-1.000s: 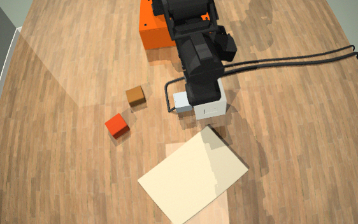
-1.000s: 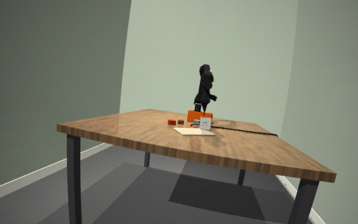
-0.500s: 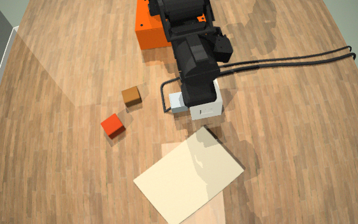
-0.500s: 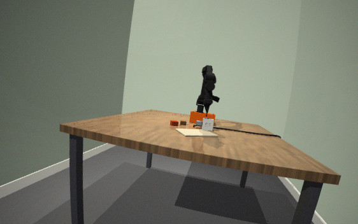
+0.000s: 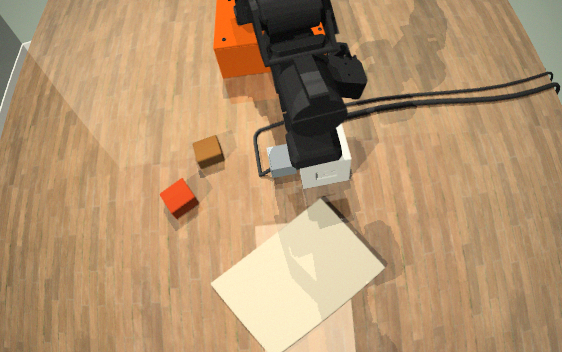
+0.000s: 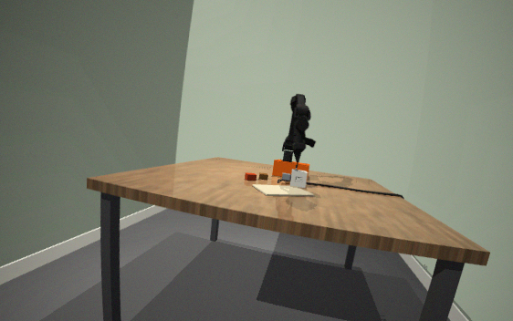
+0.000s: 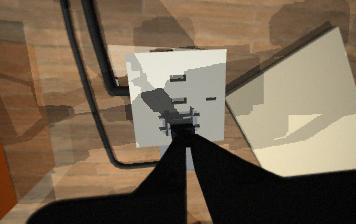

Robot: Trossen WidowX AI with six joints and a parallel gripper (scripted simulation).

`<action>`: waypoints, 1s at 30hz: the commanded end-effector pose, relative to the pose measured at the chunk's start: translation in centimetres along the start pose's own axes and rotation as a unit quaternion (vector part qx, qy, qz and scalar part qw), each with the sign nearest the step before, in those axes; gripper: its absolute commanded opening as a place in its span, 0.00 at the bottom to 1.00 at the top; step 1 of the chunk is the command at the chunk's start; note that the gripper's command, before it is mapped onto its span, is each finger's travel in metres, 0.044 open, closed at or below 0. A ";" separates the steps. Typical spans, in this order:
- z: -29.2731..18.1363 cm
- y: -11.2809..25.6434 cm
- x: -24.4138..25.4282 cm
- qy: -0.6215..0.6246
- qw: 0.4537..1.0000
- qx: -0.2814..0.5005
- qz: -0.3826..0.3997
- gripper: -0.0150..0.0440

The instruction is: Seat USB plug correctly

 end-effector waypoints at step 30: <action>0.0 -0.4 0.0 0.003 1.000 -0.002 -0.001 0.25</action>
Point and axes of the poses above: the point midway between the two fingers, 35 mm back from their tips, its own y axis back along the fingers, its own x axis across the jaws, z = x × y, the point moved 5 cm from there along y, back along the fingers, and after that the axes turned 4 degrees about -y, right-handed, at the moved point
